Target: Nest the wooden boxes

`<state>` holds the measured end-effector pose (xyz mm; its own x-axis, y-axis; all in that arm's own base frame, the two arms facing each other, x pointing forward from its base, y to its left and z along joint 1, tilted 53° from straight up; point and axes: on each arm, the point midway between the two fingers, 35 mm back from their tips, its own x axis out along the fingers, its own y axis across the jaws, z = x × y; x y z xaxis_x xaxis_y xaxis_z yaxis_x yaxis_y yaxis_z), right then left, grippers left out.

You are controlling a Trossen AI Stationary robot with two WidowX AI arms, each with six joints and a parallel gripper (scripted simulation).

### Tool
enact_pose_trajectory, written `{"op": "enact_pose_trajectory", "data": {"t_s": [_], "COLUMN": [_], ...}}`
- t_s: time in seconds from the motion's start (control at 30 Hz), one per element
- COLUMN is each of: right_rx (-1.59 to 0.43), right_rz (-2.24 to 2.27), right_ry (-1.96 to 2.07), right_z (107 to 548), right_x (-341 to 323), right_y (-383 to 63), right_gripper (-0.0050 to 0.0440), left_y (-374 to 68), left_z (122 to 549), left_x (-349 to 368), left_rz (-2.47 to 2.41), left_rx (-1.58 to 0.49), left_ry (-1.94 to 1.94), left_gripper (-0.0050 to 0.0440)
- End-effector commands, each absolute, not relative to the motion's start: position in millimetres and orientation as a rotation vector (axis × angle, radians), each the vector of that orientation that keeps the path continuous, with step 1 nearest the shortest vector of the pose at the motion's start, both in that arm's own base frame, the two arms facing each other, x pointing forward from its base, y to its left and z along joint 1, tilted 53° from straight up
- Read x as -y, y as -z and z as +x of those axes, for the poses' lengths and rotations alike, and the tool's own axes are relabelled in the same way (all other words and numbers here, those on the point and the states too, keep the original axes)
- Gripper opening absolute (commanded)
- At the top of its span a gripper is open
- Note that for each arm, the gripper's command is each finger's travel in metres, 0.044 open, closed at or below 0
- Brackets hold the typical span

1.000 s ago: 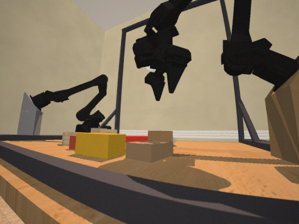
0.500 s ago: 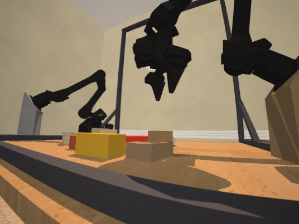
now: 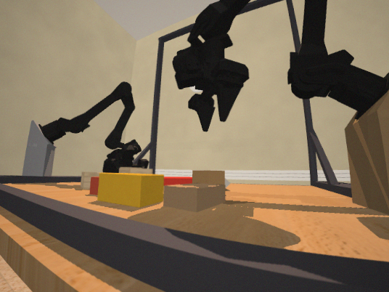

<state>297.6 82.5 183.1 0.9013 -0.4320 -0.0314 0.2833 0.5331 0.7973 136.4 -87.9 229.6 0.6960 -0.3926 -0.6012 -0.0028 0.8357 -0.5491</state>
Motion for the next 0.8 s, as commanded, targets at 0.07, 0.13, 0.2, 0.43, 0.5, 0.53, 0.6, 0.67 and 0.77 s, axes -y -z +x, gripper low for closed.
{"op": "enact_pose_trajectory", "data": {"t_s": [0.07,0.13,0.2,0.43,0.5,0.53,0.6,0.67,0.77], "right_rx": [0.138,0.122,0.105,0.047,0.021,0.012,0.007,-0.030,-0.090], "right_rz": [0.956,0.960,0.964,0.964,0.944,0.936,0.937,0.942,0.989], "right_ry": [0.410,0.405,0.401,0.397,0.406,0.409,0.406,0.385,0.319], "right_z": [293.8,292.4,290.9,285.5,283.5,282.7,282.9,283.5,283.5], "right_x": [-78.8,-77.9,-76.9,-74.3,-73.0,-72.4,-72.4,-71.3,-69.5], "right_y": [-192.3,-192.3,-192.2,-190.2,-186.3,-184.7,-185.8,-188.9,-202.8], "right_gripper": [0.0400,0.0400,0.0400,0.0400,0.0400,0.0400,0.0400,0.0400,0.0400], "left_y": [-233.0,-233.0,-233.0,-233.0,-233.0,-233.0,-233.0,-233.0,-233.0], "left_z": [134.9,134.9,134.9,134.9,134.9,134.9,134.9,134.9,134.9], "left_x": [86.8,86.8,86.8,86.8,86.8,86.8,86.8,86.8,86.8], "left_rz": [-0.556,-0.556,-0.556,-0.556,-0.556,-0.556,-0.556,-0.556,-0.556], "left_rx": [-0.768,-0.768,-0.768,-0.768,-0.768,-0.768,-0.768,-0.768,-0.768], "left_ry": [0.240,0.240,0.240,0.240,0.240,0.240,0.240,0.240,0.240], "left_gripper": [0.0400,0.0400,0.0400,0.0400,0.0400,0.0400,0.0400,0.0400,0.0400]}}
